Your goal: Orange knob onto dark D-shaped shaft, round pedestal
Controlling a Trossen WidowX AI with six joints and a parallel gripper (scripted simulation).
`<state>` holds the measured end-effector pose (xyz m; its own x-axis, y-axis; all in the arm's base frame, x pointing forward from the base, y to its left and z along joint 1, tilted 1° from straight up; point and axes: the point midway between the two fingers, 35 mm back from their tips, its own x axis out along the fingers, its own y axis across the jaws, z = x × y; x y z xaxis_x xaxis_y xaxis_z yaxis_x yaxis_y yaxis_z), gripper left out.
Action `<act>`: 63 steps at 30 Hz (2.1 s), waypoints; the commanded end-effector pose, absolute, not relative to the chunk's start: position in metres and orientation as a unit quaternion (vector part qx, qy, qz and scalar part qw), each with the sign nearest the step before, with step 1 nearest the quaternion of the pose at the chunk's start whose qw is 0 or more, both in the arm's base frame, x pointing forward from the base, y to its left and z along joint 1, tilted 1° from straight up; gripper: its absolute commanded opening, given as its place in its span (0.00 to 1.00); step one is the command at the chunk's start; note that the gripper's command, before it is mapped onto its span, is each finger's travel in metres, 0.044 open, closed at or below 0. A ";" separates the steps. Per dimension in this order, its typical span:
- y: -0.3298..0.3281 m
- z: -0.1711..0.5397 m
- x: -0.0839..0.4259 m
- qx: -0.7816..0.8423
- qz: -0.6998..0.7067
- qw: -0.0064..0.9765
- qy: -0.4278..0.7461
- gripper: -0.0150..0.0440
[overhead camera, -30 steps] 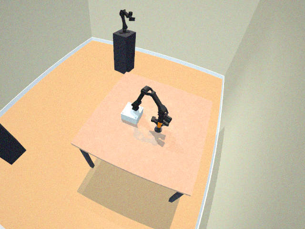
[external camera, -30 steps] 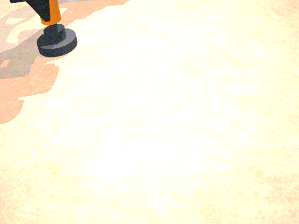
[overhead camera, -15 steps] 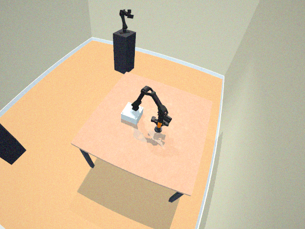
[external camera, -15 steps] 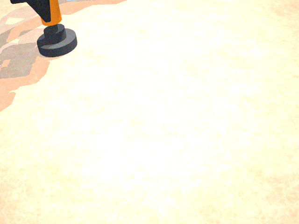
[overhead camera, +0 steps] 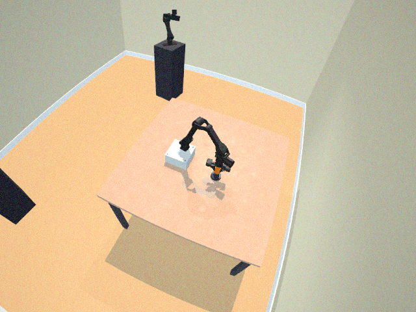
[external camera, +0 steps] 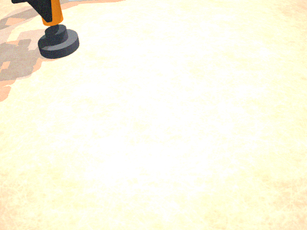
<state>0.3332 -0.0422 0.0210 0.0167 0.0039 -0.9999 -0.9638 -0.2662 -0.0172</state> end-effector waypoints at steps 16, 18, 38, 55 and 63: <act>-0.043 0.020 0.333 -0.608 0.594 0.376 0.368 0.25; -0.043 0.019 0.333 -0.608 0.594 0.376 0.368 0.25; -0.043 0.020 0.334 -0.608 0.594 0.376 0.368 0.25; -0.043 0.023 0.335 -0.644 0.629 0.311 0.304 0.25; -0.042 0.021 0.333 -0.644 0.629 0.311 0.304 0.25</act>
